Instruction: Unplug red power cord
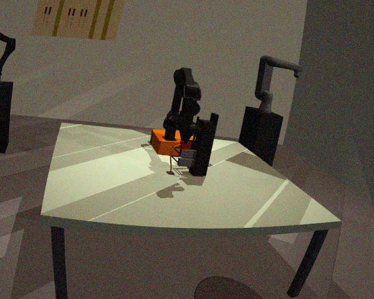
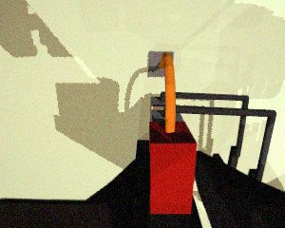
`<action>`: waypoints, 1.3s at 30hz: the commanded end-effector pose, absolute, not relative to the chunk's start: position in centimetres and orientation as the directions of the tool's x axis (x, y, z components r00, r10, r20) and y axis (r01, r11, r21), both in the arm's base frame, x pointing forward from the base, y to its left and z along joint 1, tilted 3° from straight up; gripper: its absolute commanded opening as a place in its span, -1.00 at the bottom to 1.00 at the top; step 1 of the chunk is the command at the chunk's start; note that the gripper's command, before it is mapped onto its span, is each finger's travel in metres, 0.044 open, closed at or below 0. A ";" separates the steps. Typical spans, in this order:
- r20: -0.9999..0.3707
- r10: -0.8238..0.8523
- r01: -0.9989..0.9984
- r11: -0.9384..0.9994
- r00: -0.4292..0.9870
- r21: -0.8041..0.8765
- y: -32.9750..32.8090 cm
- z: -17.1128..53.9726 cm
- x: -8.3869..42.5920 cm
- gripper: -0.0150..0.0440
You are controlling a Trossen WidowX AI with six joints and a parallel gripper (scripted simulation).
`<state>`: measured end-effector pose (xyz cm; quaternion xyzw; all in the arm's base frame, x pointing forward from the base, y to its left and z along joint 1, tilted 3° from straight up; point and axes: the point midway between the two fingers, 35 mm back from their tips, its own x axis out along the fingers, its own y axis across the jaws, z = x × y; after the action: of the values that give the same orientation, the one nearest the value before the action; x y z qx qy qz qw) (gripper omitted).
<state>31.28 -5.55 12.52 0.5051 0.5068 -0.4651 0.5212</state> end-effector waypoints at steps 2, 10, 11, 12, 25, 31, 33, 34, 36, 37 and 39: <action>-0.997 -0.049 0.998 0.017 0.060 0.059 -9.1 13.0 31.2 -0.49; -0.997 -0.050 0.998 0.016 0.059 0.058 -10.3 13.1 31.0 -0.49; -0.997 -0.051 0.998 0.016 0.059 0.058 -10.5 13.1 30.9 -0.49; -0.997 -0.051 0.998 0.016 0.059 0.058 -10.6 13.2 30.9 -0.49; -0.998 -0.036 0.998 0.047 0.048 0.047 -9.9 12.9 30.8 0.04; -0.998 -0.036 0.998 0.047 0.048 0.047 -9.9 12.9 30.8 0.05; -0.998 -0.036 0.998 0.047 0.048 0.047 -9.9 12.9 30.8 0.05; -0.998 -0.036 0.998 0.047 0.048 0.047 -9.9 12.9 30.8 0.05; -0.997 -0.047 0.998 0.024 0.055 0.054 -9.9 13.6 30.7 0.05; -0.997 -0.051 0.998 0.015 0.058 0.057 -9.9 13.8 30.7 0.05; -0.997 -0.051 0.998 0.015 0.058 0.057 -9.9 13.8 30.7 0.05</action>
<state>30.67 -9.82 13.35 0.4949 0.4837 -0.4909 0.5293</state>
